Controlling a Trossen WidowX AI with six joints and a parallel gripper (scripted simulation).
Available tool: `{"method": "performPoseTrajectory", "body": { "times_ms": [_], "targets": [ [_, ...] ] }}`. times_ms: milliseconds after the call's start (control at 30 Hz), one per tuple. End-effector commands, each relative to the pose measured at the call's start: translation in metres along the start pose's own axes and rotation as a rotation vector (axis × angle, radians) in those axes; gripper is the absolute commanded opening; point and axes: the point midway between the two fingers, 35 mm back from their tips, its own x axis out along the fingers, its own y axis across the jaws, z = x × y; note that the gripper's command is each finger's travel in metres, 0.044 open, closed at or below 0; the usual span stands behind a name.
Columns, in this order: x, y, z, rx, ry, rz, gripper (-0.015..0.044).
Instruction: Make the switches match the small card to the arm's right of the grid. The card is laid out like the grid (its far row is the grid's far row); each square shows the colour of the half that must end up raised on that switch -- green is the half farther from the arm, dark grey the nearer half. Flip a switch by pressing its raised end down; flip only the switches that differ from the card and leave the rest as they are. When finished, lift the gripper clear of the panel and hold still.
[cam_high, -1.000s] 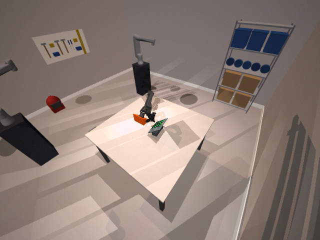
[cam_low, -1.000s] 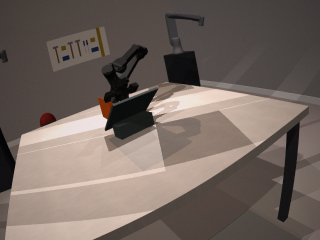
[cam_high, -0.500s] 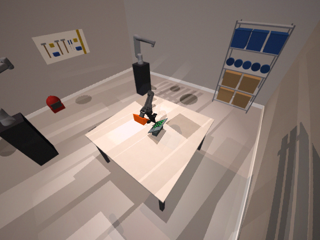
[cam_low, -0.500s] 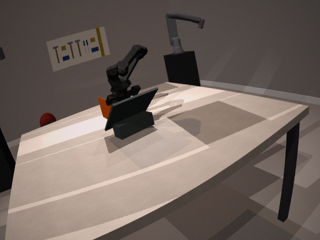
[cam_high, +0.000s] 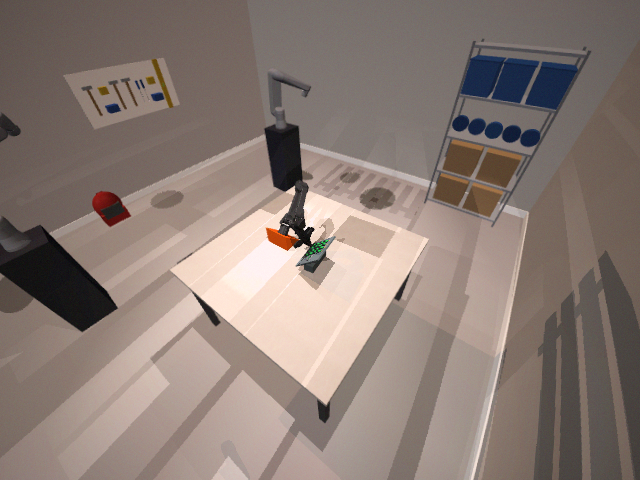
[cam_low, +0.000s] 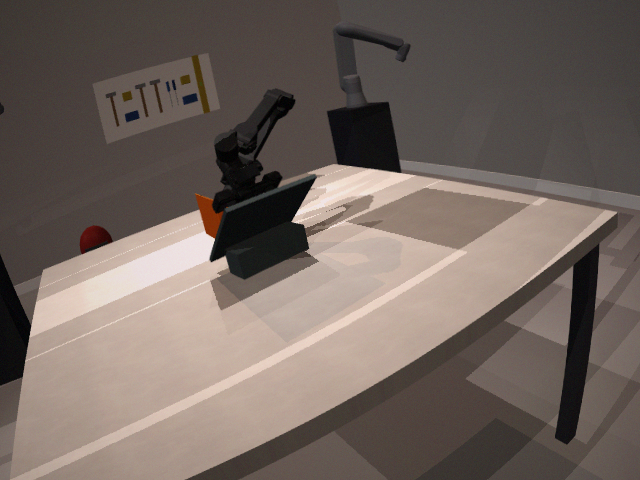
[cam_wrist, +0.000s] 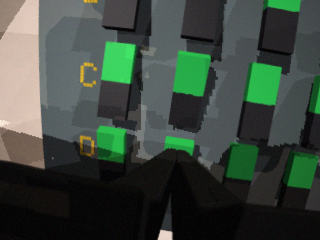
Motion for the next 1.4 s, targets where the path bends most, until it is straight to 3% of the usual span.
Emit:
{"method": "performPoseTrajectory", "body": {
  "times_ms": [0,1367],
  "targets": [
    [0.0001,-0.0008,-0.0002,0.003,0.001,-0.005,0.0],
    [0.0051,-0.0007,-0.0001,0.003,0.001,-0.004,0.0]
  ]
}}
